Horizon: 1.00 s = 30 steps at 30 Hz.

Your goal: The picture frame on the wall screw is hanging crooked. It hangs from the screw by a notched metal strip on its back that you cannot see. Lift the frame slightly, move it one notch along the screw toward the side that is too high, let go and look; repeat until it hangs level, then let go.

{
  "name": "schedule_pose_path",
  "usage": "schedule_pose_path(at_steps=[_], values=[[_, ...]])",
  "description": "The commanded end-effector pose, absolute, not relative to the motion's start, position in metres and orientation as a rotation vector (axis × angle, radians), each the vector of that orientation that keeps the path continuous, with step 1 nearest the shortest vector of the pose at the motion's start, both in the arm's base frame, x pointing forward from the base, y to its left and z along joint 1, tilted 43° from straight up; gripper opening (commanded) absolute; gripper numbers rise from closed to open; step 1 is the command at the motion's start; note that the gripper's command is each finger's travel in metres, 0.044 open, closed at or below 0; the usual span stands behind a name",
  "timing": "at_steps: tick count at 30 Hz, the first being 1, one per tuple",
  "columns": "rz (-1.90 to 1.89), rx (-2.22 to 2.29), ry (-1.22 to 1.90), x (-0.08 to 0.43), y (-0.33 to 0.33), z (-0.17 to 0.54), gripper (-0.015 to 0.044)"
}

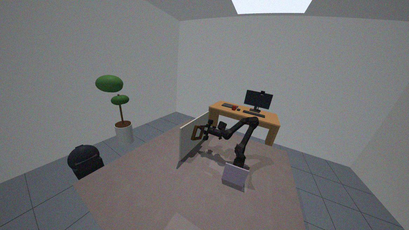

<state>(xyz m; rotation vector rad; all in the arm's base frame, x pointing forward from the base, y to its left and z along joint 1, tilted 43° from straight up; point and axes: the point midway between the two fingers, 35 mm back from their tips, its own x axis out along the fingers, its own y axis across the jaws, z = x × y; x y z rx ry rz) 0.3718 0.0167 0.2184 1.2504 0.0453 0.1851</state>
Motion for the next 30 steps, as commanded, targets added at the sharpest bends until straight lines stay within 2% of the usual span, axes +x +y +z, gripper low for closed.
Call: schedule_pose_path(at_steps=[1,30], values=[[0.197,1.245,0.044,0.3716,0.0194,0.2192,0.0],[0.197,1.246,0.044,0.3707,0.025,0.2176,0.0]])
